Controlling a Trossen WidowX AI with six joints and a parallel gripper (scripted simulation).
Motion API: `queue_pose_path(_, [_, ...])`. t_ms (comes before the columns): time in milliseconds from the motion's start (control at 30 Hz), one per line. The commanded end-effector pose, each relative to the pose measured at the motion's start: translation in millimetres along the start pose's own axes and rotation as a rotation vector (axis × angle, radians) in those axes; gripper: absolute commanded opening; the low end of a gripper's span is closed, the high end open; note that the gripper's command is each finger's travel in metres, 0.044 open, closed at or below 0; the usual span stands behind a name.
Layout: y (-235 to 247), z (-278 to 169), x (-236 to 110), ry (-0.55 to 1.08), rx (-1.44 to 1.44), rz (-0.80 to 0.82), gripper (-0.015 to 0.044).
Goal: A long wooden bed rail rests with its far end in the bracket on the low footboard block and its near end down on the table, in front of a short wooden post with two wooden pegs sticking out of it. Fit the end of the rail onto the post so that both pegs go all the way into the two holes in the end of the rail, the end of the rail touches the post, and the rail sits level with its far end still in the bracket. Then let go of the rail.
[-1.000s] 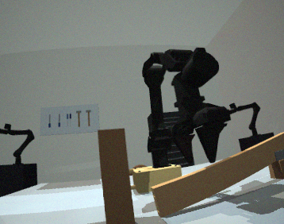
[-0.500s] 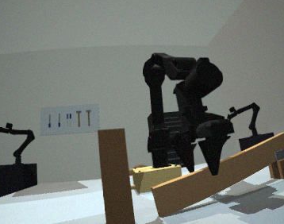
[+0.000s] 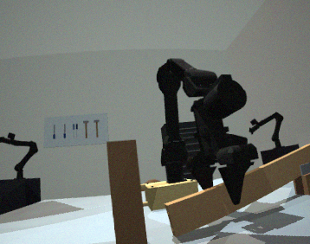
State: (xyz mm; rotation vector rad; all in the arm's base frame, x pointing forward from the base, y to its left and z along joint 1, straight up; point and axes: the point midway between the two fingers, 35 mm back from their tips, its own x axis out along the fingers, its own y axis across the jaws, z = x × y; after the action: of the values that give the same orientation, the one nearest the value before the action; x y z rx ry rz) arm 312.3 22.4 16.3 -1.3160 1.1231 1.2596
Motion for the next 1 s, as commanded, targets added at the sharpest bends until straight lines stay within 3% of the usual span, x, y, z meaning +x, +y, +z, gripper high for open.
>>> queue_pose_path(0, [3.9,0.9,10.1,-0.006,-0.004,0.011,0.044])
queue_pose_path(200, [4.8,1.0,16.9,-0.006,-0.004,0.011,0.044])
queue_pose_path(700, [4.8,1.0,16.9,-0.006,-0.004,0.011,0.0046])
queue_pose_path(967, [4.8,1.0,16.9,-0.006,-0.004,0.011,0.0])
